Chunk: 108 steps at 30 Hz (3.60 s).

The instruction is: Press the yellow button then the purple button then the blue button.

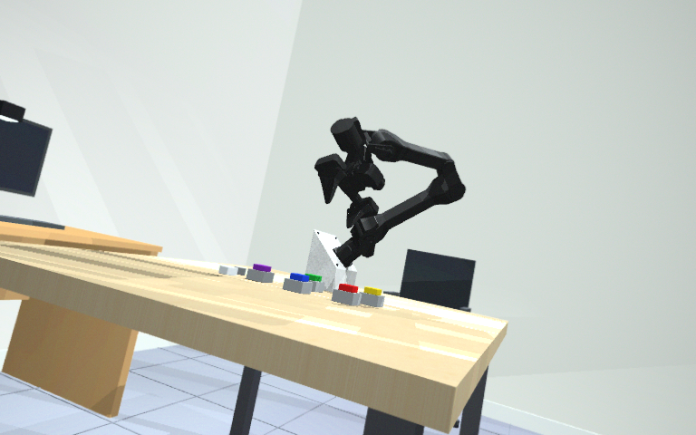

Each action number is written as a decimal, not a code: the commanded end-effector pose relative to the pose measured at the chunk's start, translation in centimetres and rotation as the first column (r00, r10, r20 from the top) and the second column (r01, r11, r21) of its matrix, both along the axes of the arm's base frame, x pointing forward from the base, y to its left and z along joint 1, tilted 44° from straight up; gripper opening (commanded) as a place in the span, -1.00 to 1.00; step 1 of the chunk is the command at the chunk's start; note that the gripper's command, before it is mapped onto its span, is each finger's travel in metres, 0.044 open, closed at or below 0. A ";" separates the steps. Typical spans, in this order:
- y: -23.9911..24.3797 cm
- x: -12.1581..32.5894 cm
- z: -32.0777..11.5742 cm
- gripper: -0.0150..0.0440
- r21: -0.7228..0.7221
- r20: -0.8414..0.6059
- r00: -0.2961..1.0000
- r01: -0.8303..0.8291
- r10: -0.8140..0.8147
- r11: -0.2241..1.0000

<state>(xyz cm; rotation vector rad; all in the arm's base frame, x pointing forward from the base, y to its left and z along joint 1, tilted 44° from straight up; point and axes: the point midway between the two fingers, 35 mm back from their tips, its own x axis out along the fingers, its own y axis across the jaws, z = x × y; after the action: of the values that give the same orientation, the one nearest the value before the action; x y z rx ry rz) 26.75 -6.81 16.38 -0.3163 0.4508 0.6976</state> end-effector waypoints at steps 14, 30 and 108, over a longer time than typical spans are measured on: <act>10.7 -7.2 1.3 0.86 0.142 -0.940 0.333 0.595 -0.081 0.791; 13.5 -6.3 -1.9 0.42 0.139 -0.939 0.333 0.595 -0.086 0.792; 10.7 -7.2 1.3 -0.42 0.142 -0.939 0.333 0.595 -0.081 0.791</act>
<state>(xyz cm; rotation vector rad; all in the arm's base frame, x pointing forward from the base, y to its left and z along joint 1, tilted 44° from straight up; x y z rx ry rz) 19.74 4.11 17.21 0.7207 1.3455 0.4409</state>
